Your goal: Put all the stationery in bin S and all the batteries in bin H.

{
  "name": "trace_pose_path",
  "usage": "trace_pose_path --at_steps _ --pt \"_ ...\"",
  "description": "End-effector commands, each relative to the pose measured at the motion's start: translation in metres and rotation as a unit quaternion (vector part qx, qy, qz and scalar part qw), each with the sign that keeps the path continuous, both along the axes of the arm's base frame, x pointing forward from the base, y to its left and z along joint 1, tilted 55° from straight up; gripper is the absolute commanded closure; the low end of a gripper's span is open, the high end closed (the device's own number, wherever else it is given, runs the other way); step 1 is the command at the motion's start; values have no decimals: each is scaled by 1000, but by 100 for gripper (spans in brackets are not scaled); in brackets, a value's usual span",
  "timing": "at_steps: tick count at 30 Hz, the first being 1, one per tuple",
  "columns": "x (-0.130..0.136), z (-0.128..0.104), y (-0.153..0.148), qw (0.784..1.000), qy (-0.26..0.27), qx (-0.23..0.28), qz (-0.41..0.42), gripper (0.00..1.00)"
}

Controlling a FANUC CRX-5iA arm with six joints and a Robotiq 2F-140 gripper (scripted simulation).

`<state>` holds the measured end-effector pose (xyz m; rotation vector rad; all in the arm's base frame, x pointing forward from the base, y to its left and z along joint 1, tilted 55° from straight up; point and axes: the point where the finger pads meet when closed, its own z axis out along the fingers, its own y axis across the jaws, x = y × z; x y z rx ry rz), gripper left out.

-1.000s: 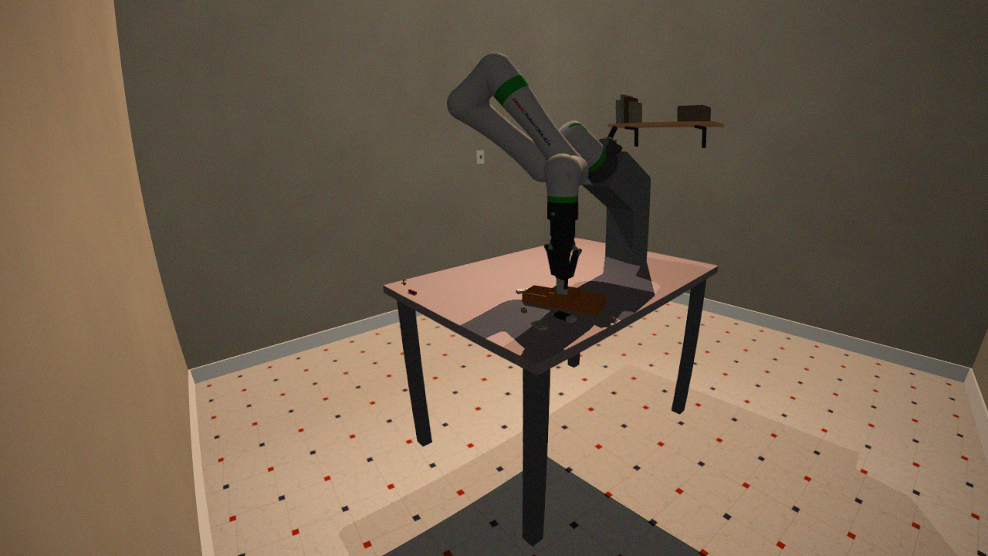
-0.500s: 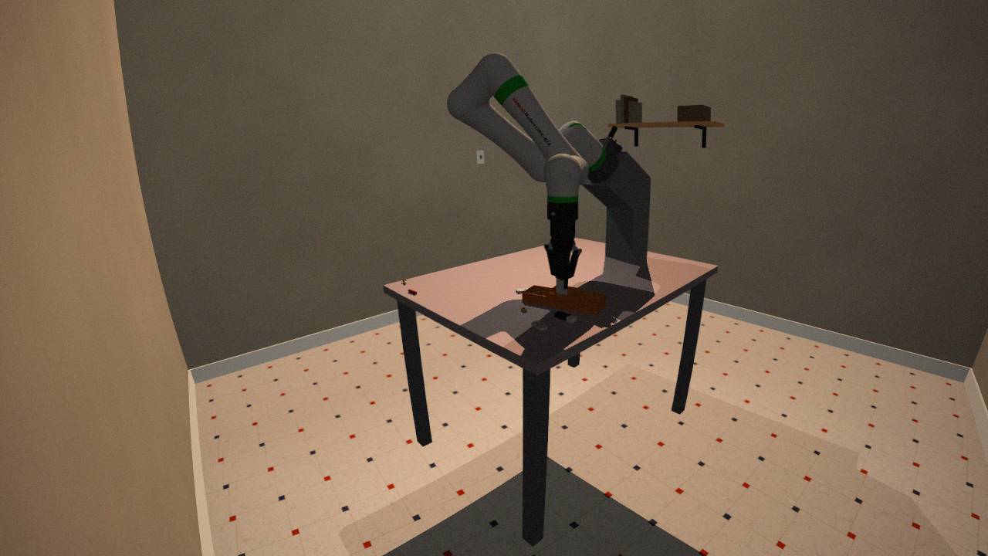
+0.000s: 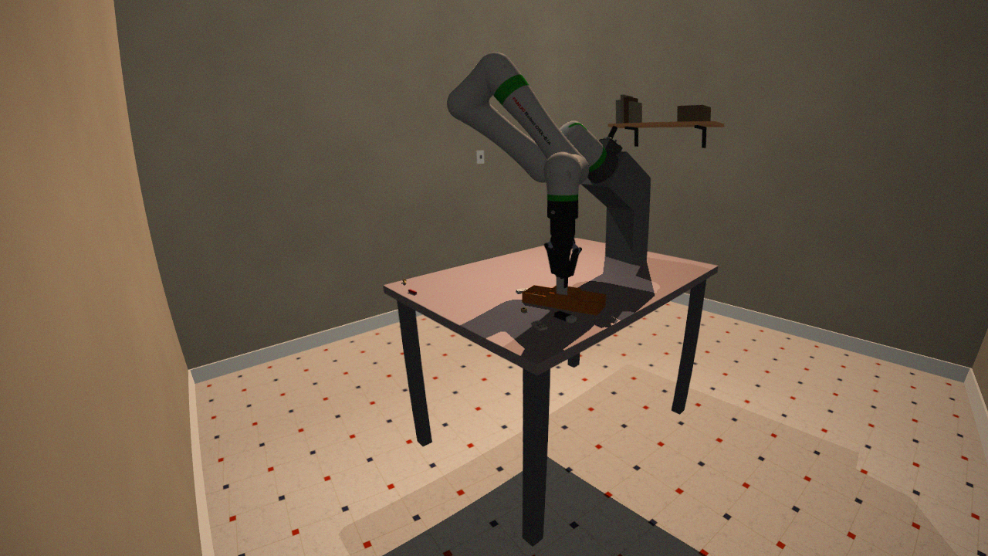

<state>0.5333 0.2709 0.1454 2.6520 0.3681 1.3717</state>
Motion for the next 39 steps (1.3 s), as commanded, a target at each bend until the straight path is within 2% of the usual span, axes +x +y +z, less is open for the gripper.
trace_pose_path --at_steps 1,17,27,31,37,39 --pt "-3 2 0 1000 0 0 0 85" --pt "-18 13 0 1000 0 0 0 85" --pt "-44 31 0 1000 0 0 0 85" --pt "-45 32 0 1000 0 0 0 85" --pt "-53 20 27 1000 0 0 0 85" --pt "-53 20 27 1000 0 0 0 85"
